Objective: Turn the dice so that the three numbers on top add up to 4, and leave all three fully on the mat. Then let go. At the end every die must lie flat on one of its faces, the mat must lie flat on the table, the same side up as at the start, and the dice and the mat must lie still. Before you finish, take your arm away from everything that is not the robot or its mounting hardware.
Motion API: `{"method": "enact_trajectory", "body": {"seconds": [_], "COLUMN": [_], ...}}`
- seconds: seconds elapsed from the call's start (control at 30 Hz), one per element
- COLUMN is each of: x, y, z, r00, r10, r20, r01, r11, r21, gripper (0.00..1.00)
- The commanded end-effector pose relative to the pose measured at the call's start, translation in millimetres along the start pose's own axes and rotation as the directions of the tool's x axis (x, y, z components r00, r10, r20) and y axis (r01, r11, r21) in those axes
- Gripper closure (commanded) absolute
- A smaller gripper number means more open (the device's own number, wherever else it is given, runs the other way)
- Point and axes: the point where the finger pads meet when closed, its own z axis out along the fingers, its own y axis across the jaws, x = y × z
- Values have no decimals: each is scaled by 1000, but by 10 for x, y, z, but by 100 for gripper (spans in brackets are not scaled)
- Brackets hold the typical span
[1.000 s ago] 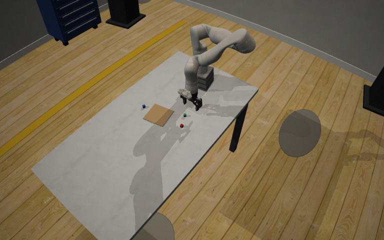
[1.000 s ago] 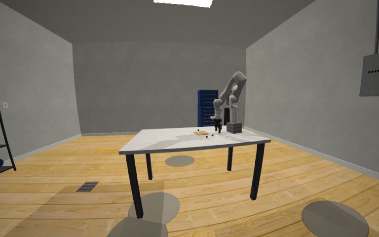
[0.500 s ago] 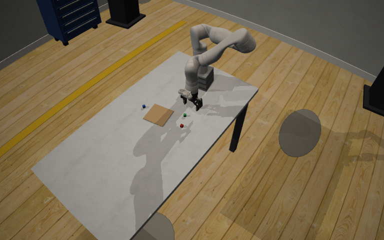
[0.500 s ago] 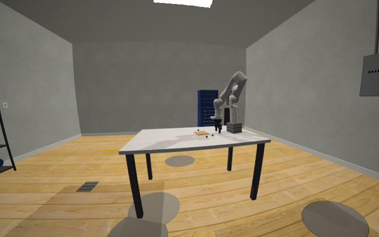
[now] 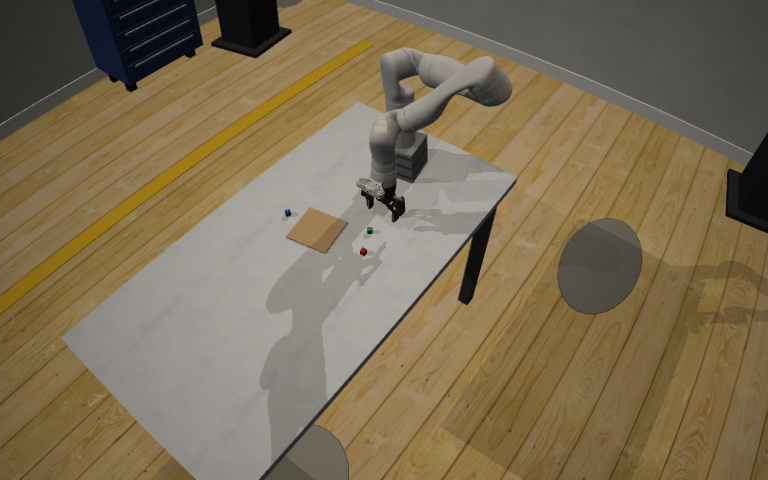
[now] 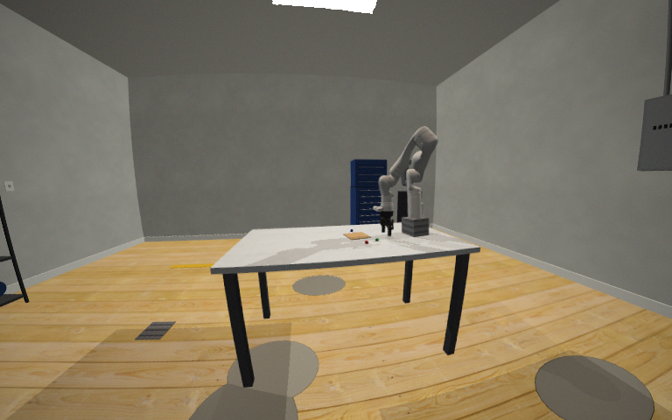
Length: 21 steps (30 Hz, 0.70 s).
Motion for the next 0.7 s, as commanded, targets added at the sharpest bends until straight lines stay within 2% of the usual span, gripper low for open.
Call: {"method": "enact_trajectory", "body": {"seconds": [0.0,0.5,0.67], "x": [3,11,119], "y": [-2,-6,-56], "z": [-3,-3,-3], "r00": [1000,1000,1000], "r10": [0,0,0], "r20": [-1,-1,-1], "r01": [0,0,0], "r11": [1000,1000,1000], "r21": [1,1,1], "gripper": [0,0,0]}}
